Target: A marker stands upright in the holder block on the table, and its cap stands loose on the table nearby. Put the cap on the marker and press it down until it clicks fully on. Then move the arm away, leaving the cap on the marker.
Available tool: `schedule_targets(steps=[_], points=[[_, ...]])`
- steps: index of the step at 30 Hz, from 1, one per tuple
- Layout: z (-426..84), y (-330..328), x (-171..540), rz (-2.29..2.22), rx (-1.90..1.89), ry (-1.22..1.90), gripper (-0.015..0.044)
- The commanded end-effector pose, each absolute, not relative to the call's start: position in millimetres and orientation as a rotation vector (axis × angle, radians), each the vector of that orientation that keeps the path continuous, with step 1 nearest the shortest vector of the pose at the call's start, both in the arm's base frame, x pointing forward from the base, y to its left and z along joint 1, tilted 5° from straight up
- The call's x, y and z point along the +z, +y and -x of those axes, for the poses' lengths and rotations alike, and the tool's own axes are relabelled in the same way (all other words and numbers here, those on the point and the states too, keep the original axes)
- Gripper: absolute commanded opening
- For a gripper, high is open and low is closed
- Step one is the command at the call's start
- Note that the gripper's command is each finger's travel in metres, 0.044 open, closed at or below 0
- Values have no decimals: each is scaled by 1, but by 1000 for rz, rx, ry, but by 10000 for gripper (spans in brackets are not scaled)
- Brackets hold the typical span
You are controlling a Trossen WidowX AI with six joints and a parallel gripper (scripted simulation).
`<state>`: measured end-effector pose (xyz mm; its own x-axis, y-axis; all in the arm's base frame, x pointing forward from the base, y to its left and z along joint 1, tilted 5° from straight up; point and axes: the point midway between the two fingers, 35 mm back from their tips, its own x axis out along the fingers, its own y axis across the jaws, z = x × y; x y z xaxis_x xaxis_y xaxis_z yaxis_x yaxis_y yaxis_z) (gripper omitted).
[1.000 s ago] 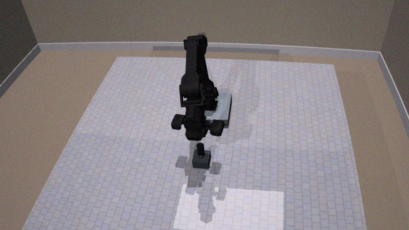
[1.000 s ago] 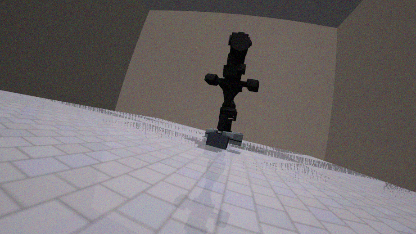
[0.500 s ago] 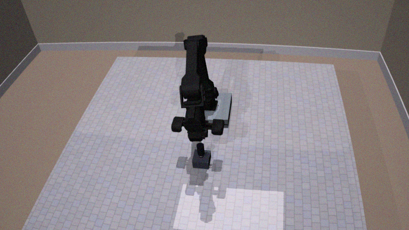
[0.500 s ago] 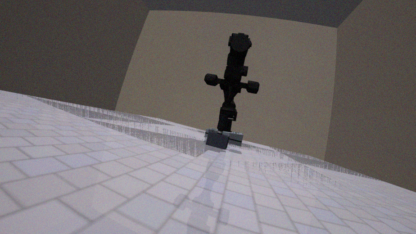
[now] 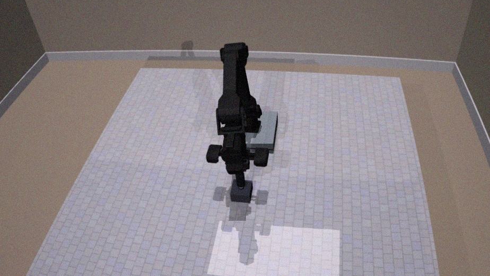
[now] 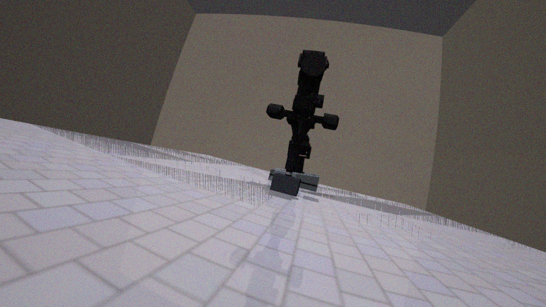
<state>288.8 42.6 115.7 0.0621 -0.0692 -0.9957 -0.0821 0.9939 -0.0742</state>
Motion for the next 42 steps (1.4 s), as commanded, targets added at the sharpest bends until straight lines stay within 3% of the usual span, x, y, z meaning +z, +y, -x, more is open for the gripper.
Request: schedule_targets(steps=[1,18,25,31,42], points=[[-289,42,108,127,12,1511,0],[-291,42,105,121,11,1502,0],[-287,48,183,121,10,1506,0],[-285,48,192,121,10,1506,0],[-285,48,192,121,10,1506,289]])
